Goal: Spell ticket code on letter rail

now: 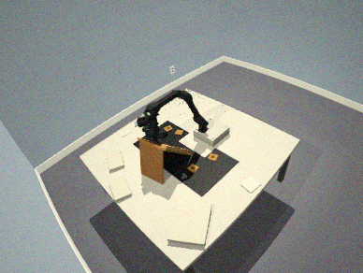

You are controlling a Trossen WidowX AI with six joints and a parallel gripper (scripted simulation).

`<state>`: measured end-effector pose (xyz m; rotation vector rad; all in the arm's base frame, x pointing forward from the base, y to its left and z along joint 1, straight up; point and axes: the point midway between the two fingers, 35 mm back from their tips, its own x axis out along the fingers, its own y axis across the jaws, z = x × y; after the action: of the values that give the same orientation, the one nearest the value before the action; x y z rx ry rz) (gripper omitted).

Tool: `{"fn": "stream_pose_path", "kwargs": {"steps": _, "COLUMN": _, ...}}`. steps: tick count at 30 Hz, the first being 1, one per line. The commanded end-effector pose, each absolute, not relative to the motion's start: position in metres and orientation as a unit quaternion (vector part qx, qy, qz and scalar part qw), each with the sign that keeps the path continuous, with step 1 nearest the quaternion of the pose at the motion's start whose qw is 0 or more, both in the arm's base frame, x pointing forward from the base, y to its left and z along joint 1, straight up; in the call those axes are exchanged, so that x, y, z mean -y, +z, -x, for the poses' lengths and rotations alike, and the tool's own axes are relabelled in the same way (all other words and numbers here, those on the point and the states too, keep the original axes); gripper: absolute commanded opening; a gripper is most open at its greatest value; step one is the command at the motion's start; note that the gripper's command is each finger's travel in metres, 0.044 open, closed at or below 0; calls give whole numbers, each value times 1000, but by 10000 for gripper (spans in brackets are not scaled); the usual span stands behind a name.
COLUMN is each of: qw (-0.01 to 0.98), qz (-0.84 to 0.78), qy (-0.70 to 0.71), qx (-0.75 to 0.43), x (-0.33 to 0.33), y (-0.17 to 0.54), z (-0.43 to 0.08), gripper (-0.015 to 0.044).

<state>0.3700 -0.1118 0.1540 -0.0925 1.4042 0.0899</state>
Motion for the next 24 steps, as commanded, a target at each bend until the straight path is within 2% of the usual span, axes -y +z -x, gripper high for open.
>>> {"fn": "stream_pose_path", "kwargs": {"steps": 1, "qw": 762, "qz": 43, "qy": 39, "qx": -645, "x": 110, "y": 155, "z": -369, "gripper": 0}}
{"fn": "stream_pose_path", "kwargs": {"steps": 24, "qw": 762, "qz": 43, "qy": 39, "qx": -645, "x": 102, "y": 154, "z": -369, "gripper": 0}}
